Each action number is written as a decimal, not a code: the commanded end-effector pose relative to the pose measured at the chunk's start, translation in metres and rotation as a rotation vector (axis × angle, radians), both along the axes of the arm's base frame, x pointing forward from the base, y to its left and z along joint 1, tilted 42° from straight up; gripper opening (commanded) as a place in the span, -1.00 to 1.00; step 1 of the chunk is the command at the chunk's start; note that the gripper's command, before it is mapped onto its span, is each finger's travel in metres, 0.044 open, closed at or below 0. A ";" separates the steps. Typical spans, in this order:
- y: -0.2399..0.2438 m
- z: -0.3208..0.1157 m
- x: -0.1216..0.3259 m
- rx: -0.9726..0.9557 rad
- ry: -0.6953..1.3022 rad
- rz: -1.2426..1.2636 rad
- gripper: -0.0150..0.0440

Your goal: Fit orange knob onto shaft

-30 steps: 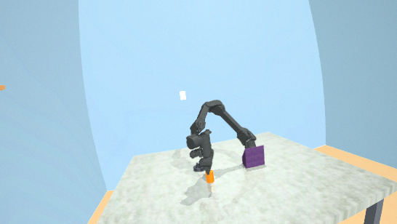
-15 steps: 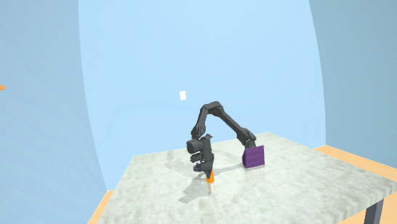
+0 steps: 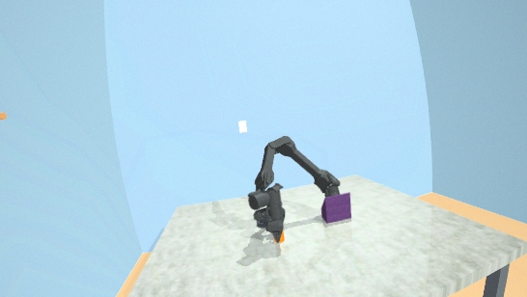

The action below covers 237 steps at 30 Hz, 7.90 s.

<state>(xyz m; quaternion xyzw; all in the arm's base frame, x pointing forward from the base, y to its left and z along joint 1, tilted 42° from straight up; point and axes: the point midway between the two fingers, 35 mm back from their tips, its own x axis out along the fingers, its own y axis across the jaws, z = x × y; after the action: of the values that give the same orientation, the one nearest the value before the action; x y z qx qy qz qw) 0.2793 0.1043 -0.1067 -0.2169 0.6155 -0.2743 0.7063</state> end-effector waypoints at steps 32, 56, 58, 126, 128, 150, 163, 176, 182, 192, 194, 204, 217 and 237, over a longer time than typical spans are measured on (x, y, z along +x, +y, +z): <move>0.058 0.060 -0.002 -0.001 0.006 0.000 -0.49; 0.092 0.115 -0.017 0.187 -0.001 0.030 -0.49; 0.093 0.118 -0.018 0.222 -0.002 0.035 -0.49; 0.114 0.183 -0.045 1.027 -0.025 0.156 -0.49; 0.114 0.183 -0.045 1.027 -0.025 0.156 -0.49; 0.109 0.173 -0.043 0.953 -0.022 0.146 -0.49; 0.098 0.147 -0.040 0.614 -0.012 0.096 -0.49; 0.089 0.125 -0.038 0.333 -0.004 0.052 -0.49; 0.085 0.115 -0.036 0.216 0.000 0.033 -0.49; 0.079 0.101 -0.034 0.043 0.003 0.009 -0.49; 0.077 0.097 -0.033 0.041 0.003 0.009 -0.49; 0.044 0.049 -0.021 0.023 0.002 0.005 -0.49; 0.000 -0.008 -0.013 -0.008 0.004 -0.002 -0.49; 0.001 -0.008 -0.015 -0.003 0.005 -0.006 0.32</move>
<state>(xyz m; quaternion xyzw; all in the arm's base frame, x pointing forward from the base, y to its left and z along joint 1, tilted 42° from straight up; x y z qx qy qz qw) 0.2643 0.1054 -0.1145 -0.2165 0.6172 -0.2767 0.7040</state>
